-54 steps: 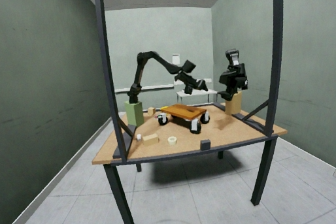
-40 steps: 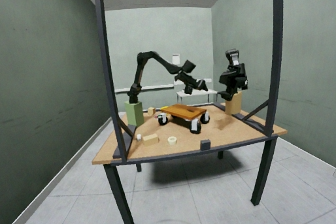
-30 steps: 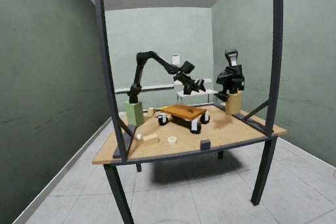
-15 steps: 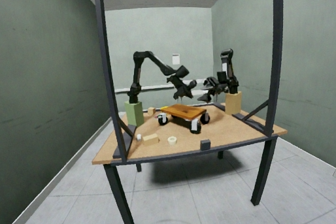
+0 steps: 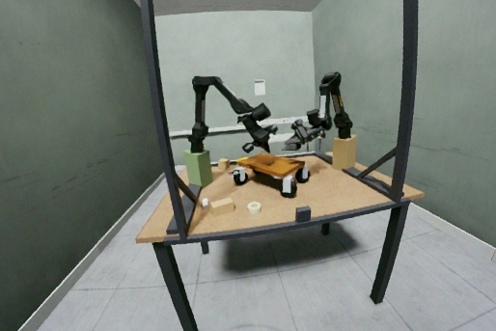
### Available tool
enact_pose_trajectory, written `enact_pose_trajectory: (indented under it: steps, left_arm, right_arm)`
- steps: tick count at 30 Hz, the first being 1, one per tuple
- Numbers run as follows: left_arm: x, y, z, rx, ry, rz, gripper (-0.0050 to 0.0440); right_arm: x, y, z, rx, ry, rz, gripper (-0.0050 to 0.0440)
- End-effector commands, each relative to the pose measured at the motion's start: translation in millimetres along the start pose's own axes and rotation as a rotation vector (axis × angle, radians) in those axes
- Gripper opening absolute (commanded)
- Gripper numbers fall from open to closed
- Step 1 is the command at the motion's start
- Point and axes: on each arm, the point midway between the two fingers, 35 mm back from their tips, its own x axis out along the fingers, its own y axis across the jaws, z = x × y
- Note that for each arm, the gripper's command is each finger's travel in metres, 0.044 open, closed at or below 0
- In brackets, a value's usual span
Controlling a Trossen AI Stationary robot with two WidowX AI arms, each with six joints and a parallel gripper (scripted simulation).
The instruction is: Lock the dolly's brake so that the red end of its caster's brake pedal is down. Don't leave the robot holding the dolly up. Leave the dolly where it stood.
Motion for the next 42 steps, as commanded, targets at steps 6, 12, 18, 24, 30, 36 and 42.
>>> enact_pose_trajectory:
  steps: [6, 12, 18, 24, 30, 36, 42]
  left_arm:
    - [-11.5, -39.8, -26.3, -0.486, 0.032, -0.116, -0.0003]
    - [-16.0, -69.7, -43.6, -0.807, 0.100, -0.191, -0.0012]
    - [-21.0, -95.0, -58.2, -1.080, 0.180, -0.242, -0.0042]
    - [-28.1, -125.0, -75.3, -1.398, 0.299, -0.282, -0.0050]
    - [-34.7, -148.6, -88.6, -1.660, 0.414, -0.292, -0.0050]
    - [-40.3, -166.3, -98.2, -1.873, 0.517, -0.282, -0.0050]
    - [-39.4, -164.2, -96.8, -1.872, 0.513, -0.278, -0.0050]
  right_arm:
    - [-8.7, -71.0, 18.0, -0.135, 0.046, -0.138, 0.0440]
    - [-21.6, -116.8, 21.9, -0.207, 0.099, -0.232, 0.0440]
    - [-37.2, -153.2, 23.1, -0.255, 0.151, -0.308, 0.0440]
    - [-60.4, -192.2, 21.7, -0.297, 0.219, -0.391, 0.0440]
    - [-81.7, -219.6, 18.4, -0.319, 0.278, -0.452, 0.0440]
    - [-99.2, -237.9, 14.6, -0.329, 0.323, -0.494, 0.0440]
    - [-97.7, -238.3, 14.3, -0.327, 0.323, -0.496, 0.0440]
